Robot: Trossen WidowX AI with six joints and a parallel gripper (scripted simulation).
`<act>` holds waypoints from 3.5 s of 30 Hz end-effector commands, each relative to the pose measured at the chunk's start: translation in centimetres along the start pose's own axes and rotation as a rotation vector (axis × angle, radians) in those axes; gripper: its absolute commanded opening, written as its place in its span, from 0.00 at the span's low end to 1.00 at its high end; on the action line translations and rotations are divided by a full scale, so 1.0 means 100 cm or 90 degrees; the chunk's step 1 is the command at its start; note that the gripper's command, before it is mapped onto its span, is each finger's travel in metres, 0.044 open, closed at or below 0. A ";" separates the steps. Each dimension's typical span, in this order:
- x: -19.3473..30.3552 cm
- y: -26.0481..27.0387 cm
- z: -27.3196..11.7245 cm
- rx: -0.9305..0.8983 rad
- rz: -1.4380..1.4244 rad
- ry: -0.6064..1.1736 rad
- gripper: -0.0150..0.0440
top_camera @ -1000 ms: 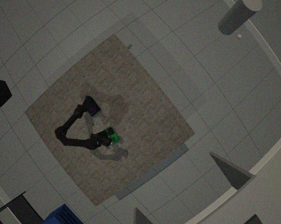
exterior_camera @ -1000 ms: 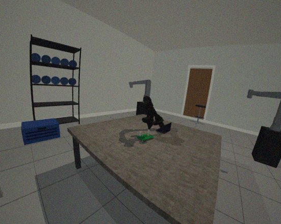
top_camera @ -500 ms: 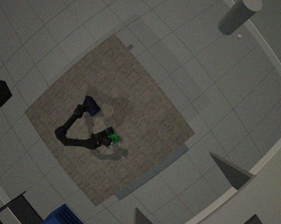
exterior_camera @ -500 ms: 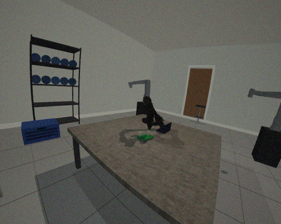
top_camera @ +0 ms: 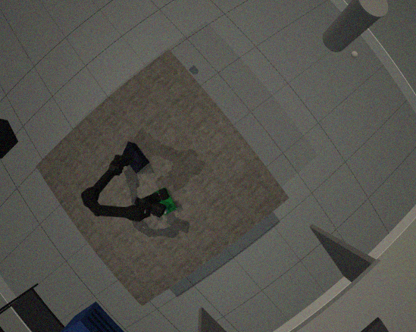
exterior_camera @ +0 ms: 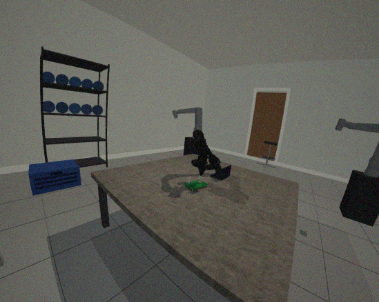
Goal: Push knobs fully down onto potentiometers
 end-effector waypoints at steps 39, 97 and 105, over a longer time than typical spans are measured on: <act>-0.004 -0.002 0.021 0.016 0.011 0.013 0.25; -0.004 -0.002 0.022 0.015 0.011 0.013 0.25; -0.005 -0.001 0.010 0.015 0.011 0.014 0.25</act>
Point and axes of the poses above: the point midway between the two fingers, 35 mm back from their tips, its own z axis out along the fingers, its own y axis across the jaws, x = y × z, the point moved 3 cm from there along -z, back along the fingers
